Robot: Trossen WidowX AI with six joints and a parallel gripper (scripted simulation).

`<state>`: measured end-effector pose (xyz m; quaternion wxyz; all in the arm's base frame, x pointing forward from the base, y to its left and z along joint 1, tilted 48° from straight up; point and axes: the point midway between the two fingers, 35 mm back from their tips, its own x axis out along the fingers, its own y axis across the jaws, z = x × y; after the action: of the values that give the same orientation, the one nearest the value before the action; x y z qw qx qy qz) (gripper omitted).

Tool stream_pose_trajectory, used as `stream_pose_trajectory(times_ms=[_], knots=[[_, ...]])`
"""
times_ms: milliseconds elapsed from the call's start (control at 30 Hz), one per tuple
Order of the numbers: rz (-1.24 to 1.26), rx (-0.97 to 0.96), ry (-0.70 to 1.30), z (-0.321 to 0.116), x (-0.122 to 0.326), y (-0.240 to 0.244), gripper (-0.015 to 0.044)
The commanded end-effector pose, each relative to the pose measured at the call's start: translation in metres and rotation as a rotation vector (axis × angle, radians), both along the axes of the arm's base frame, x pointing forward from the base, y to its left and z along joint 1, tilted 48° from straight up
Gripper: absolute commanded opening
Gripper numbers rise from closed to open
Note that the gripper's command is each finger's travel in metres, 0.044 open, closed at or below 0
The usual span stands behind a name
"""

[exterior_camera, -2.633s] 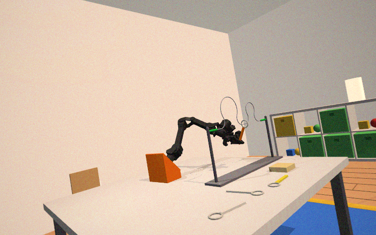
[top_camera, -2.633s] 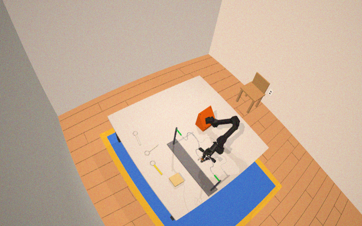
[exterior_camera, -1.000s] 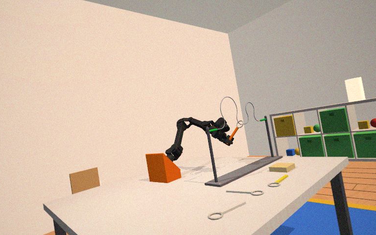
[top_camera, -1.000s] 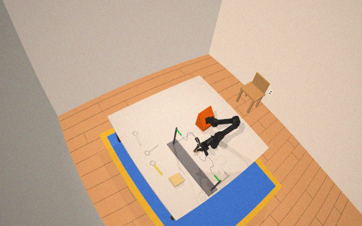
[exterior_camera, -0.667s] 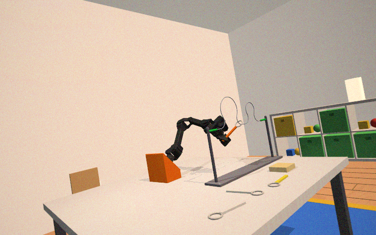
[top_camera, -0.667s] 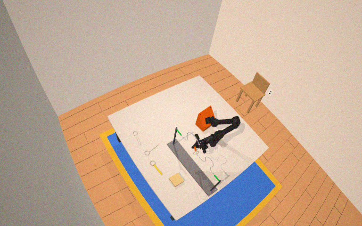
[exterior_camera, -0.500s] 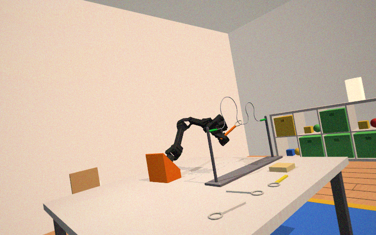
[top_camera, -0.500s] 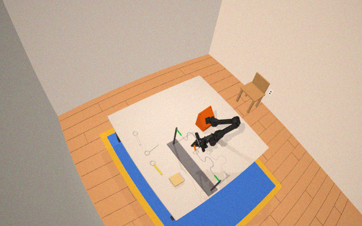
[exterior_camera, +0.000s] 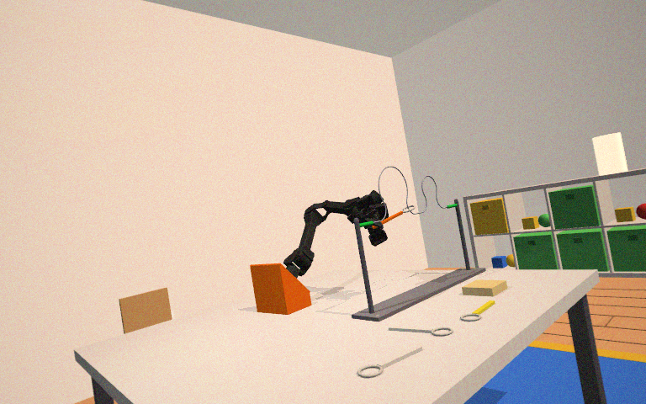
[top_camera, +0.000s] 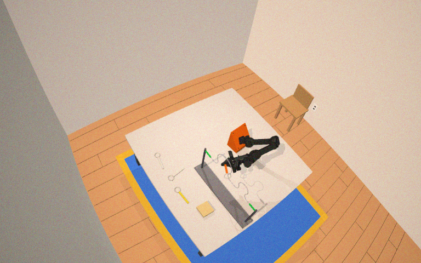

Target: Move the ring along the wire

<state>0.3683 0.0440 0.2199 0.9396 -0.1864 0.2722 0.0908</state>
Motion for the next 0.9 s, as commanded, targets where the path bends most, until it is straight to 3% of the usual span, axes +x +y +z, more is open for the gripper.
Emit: stream_pose_trajectory(times_ms=[0, 867], knots=[[-0.003, -0.088, -0.021, 0.009, 0.003, -0.013, -0.0150], [0.019, -0.451, -0.077, 0.041, 0.011, -0.055, -0.0150]])
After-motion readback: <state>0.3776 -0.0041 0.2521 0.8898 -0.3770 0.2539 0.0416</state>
